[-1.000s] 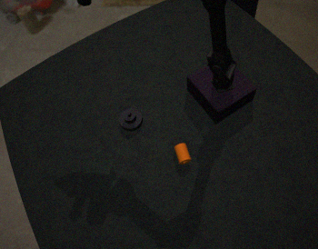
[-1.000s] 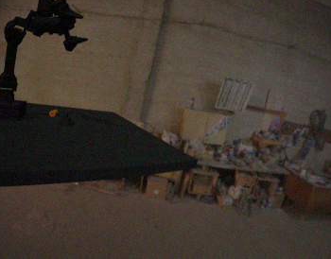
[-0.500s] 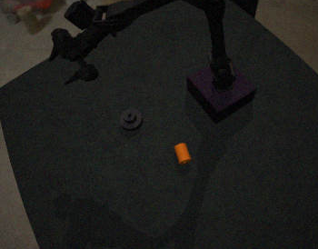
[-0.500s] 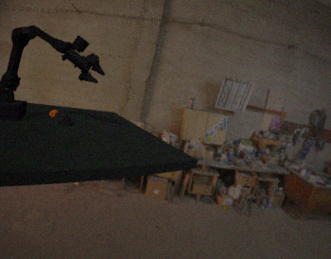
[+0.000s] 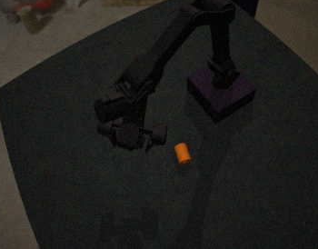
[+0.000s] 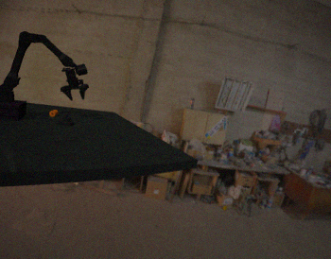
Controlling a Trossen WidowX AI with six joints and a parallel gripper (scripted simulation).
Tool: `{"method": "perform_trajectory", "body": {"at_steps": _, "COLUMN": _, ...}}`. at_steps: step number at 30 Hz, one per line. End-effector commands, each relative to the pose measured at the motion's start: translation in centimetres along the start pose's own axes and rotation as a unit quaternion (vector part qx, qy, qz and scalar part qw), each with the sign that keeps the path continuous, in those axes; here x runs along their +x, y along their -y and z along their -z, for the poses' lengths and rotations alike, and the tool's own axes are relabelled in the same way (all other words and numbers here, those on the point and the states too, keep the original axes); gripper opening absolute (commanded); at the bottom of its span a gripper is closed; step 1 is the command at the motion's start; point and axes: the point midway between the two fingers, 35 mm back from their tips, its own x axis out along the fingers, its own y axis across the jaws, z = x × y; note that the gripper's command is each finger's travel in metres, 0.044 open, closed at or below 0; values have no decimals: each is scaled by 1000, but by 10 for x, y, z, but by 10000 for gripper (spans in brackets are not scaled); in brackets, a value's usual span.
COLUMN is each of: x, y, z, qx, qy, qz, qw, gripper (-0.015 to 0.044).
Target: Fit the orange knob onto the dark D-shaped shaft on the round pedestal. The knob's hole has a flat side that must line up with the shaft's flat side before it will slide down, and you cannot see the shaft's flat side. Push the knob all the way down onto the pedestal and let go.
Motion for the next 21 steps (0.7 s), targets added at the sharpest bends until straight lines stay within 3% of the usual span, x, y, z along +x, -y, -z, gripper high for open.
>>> {"method": "perform_trajectory", "body": {"at_steps": 1, "x": 13, "y": -73, "z": 5, "qx": -75, "qy": -71, "qz": -70, "qw": 992, "gripper": 440}}
{"method": "perform_trajectory", "body": {"at_steps": 6, "x": 13, "y": -152, "z": 24, "qx": -176, "qy": -160, "qz": -138, "qw": 961, "gripper": 440}}
{"method": "perform_trajectory", "body": {"at_steps": 21, "x": 35, "y": -161, "z": 35, "qx": -181, "qy": -165, "qz": -141, "qw": 959, "gripper": 440}}
